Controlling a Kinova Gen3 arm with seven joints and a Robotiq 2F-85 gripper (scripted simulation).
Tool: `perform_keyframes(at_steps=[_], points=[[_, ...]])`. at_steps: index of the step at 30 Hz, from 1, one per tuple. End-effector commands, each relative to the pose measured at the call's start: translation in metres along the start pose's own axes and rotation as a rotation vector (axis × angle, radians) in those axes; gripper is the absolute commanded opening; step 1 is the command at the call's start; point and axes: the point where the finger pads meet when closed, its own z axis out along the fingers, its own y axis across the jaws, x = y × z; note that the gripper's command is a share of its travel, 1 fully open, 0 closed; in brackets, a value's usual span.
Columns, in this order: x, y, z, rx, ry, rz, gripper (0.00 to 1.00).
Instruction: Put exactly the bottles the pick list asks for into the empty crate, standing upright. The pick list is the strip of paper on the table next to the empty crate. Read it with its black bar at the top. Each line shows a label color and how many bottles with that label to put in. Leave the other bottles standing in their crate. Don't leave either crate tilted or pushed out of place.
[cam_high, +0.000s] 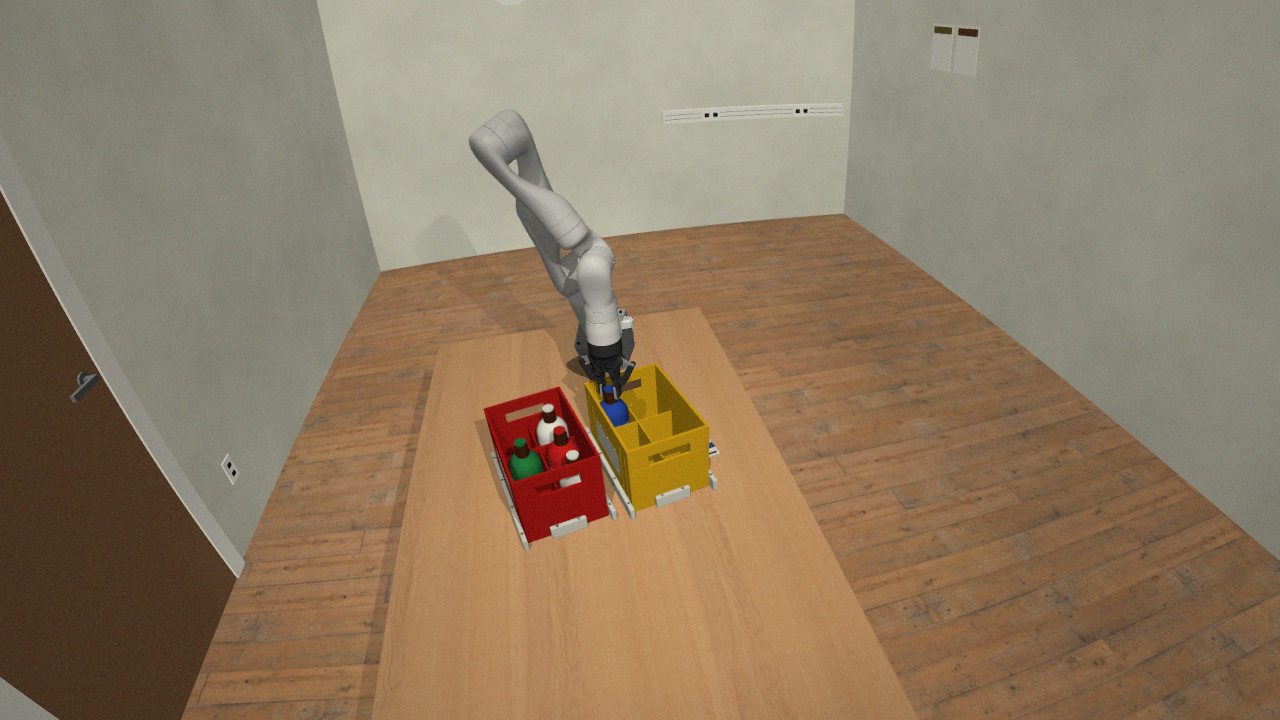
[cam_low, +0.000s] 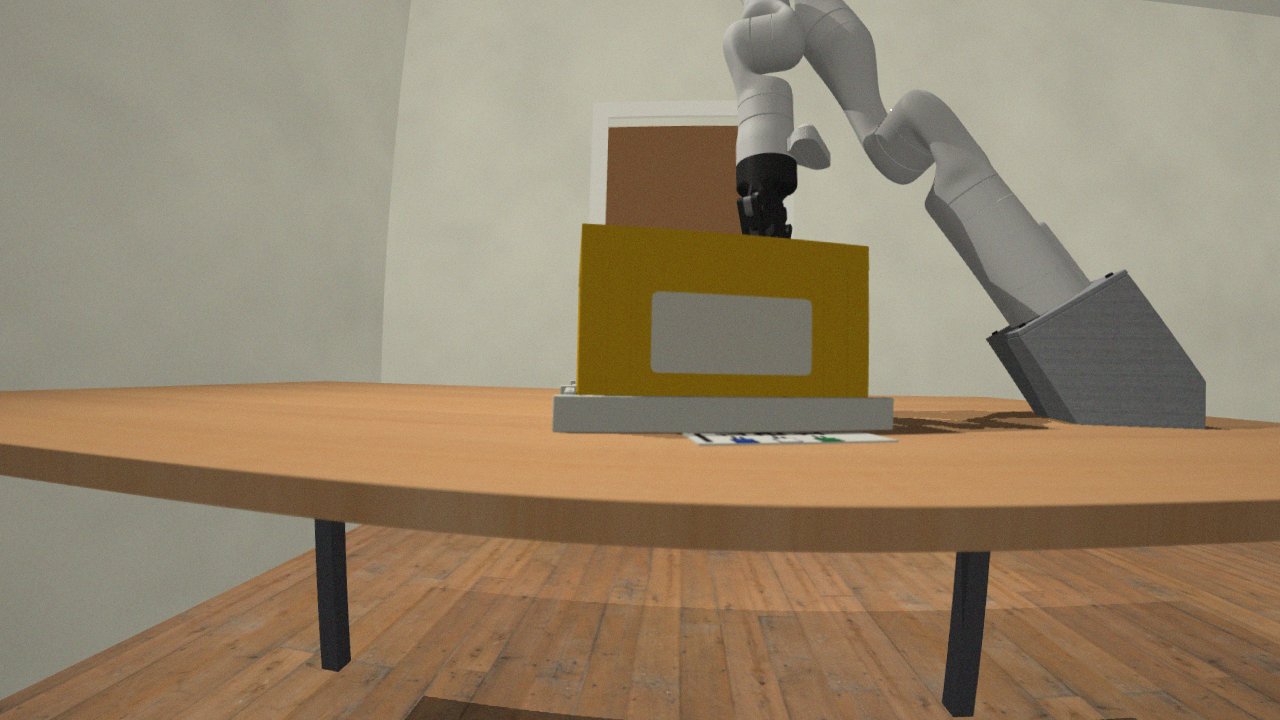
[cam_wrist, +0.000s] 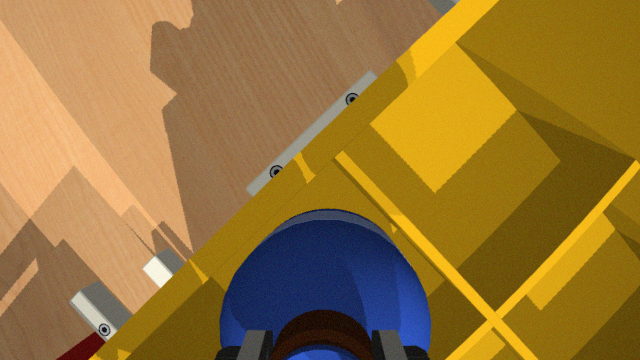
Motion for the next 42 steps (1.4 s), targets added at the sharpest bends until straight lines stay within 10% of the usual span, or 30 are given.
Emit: perform_keyframes(at_steps=[1, 42], points=[[0.000, 0.000, 0.000, -0.001, -0.001, 0.000, 0.10], [0.000, 0.000, 0.010, -0.001, -0.001, 0.000, 0.10]])
